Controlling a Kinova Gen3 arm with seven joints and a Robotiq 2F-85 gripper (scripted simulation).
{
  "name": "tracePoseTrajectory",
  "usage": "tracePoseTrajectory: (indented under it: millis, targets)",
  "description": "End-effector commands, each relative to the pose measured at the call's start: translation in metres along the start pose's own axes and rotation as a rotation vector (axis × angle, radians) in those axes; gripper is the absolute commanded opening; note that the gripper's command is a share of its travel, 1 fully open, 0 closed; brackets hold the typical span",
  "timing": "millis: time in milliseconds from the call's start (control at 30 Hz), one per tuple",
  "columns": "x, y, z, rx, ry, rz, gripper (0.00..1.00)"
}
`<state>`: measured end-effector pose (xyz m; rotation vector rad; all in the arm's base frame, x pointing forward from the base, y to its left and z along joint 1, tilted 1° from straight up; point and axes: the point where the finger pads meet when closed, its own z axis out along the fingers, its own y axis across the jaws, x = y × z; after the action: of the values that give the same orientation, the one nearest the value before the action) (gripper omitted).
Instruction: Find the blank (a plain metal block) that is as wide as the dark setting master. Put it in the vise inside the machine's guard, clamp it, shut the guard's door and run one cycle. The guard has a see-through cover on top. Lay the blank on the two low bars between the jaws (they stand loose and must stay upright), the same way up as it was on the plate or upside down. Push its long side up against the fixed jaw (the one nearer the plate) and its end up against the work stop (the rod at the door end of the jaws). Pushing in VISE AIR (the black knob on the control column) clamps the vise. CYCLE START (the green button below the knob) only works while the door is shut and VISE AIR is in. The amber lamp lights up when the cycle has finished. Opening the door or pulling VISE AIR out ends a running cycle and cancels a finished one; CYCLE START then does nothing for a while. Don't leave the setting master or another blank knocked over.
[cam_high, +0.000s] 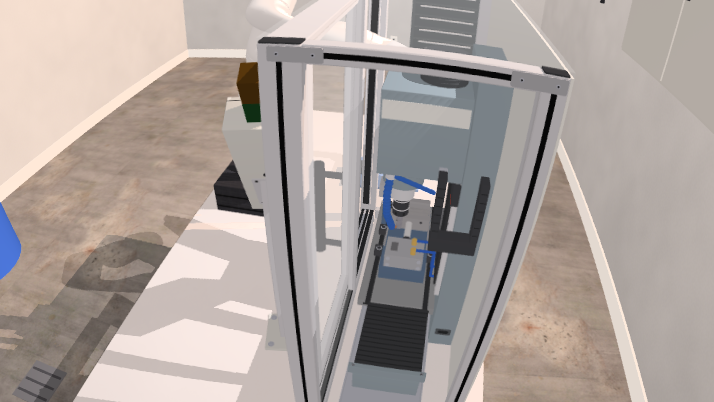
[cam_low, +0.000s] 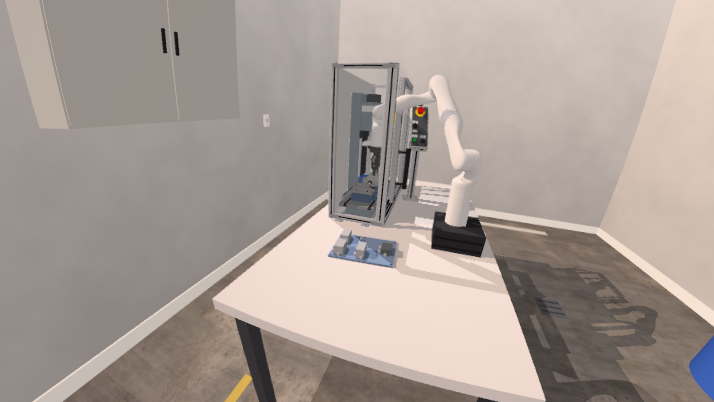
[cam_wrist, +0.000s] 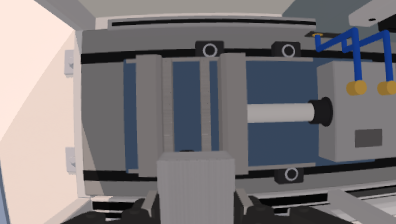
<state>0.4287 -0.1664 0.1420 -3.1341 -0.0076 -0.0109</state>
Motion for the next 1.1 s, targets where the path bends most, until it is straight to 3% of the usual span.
tracePoseTrajectory:
  millis: [0,400,567,967,1067]
  targets:
    - [0.039,-0.001,0.005,0.000,0.002,-0.001,0.10]
    - [0.039,-0.001,0.005,0.000,0.002,-0.001,0.10]
    - [0.061,-0.001,0.008,0.000,0.002,-0.001,0.10]
    - [0.061,-0.001,0.008,0.000,0.002,-0.001,0.10]
    - [0.061,-0.001,0.020,0.000,0.002,-0.001,0.10]
